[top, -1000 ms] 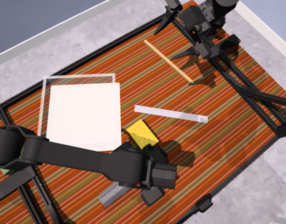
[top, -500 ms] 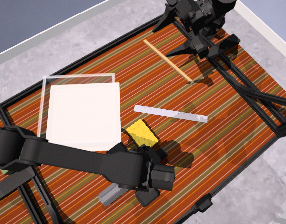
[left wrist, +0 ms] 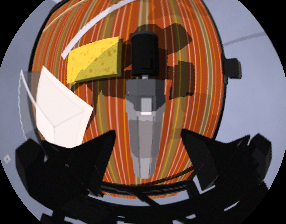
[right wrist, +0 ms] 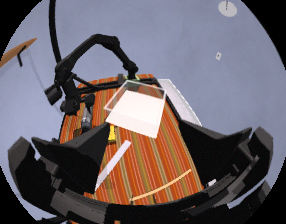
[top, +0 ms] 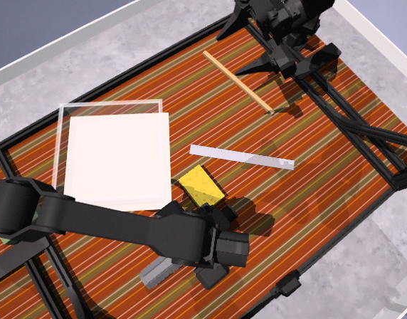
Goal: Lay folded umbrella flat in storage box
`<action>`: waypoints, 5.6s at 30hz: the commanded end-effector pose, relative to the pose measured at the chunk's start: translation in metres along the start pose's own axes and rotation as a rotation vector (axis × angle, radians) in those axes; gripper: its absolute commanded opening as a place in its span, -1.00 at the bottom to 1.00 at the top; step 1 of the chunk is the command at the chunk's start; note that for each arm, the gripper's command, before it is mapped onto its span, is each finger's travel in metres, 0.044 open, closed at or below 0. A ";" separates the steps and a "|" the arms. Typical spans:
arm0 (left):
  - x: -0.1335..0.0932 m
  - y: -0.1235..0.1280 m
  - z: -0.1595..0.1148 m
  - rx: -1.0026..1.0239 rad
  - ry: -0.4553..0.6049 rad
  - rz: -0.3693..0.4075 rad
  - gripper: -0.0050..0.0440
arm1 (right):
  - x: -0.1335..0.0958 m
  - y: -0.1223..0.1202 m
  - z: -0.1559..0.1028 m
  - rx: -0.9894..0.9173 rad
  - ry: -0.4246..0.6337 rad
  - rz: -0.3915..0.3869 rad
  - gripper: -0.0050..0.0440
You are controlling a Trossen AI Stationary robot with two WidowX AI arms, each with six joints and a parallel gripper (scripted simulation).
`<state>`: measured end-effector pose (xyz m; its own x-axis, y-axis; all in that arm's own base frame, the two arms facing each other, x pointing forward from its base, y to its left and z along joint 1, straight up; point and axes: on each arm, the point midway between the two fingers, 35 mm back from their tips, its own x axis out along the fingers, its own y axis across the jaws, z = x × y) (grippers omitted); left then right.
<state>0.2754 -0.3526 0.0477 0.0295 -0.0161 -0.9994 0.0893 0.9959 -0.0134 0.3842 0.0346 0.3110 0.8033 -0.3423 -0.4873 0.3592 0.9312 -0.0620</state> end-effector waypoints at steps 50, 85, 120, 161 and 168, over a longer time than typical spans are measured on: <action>0.063 0.003 -0.004 0.003 0.031 0.013 0.35 | 0.000 0.000 -0.001 0.002 0.000 -0.003 0.84; -0.025 -0.003 0.004 0.003 0.031 0.013 -0.80 | 0.000 0.000 -0.001 0.002 0.000 -0.003 0.84; -0.076 0.002 0.000 -0.035 0.031 0.014 -0.80 | 0.000 0.000 -0.001 0.002 0.000 -0.003 0.84; -0.091 0.151 0.035 -0.175 0.030 0.015 -0.80 | 0.000 0.000 -0.001 0.002 0.000 -0.003 0.84; -0.091 0.192 0.031 -0.175 0.030 0.015 -0.80 | 0.000 0.000 -0.001 0.002 0.000 -0.003 0.84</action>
<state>0.3226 -0.1773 0.1312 -0.0144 0.0088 -0.9999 -0.0889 0.9960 0.0101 0.3839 0.0343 0.3106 0.8026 -0.3438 -0.4875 0.3604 0.9307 -0.0629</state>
